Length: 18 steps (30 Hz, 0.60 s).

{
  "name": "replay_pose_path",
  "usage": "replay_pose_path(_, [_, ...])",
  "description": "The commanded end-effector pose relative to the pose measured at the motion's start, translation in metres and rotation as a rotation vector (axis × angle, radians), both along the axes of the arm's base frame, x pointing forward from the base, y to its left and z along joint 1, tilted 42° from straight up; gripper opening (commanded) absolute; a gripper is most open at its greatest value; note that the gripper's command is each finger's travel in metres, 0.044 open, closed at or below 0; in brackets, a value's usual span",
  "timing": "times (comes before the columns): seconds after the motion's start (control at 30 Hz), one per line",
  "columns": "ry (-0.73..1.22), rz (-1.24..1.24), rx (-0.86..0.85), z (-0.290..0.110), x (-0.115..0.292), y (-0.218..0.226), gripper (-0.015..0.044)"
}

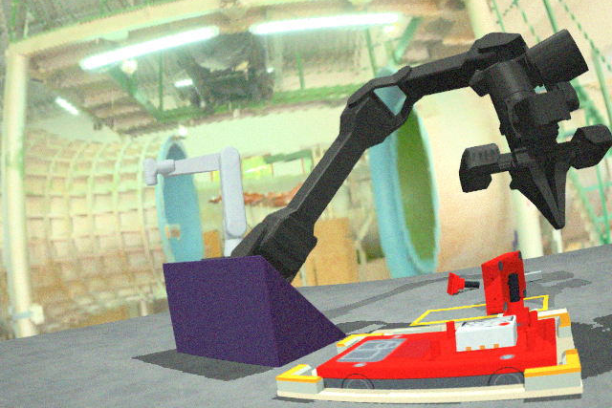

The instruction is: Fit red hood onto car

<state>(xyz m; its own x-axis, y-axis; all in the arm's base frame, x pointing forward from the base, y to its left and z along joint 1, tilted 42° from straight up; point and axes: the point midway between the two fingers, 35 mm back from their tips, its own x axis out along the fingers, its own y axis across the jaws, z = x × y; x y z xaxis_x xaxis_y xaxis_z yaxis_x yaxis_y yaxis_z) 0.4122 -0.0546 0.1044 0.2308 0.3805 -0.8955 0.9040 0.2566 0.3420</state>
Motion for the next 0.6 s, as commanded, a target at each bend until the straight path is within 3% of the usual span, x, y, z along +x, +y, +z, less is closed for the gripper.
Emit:
replay_pose_path(0.0, [0.155,-0.171,0.176,0.033,-0.045,0.050,0.0000])
replay_pose_path(0.3, [0.449,-0.428,0.393,0.079,-0.122,0.112,0.0000])
replay_pose_path(0.57, [0.471,-0.447,0.406,0.081,-0.127,0.116,0.0000])
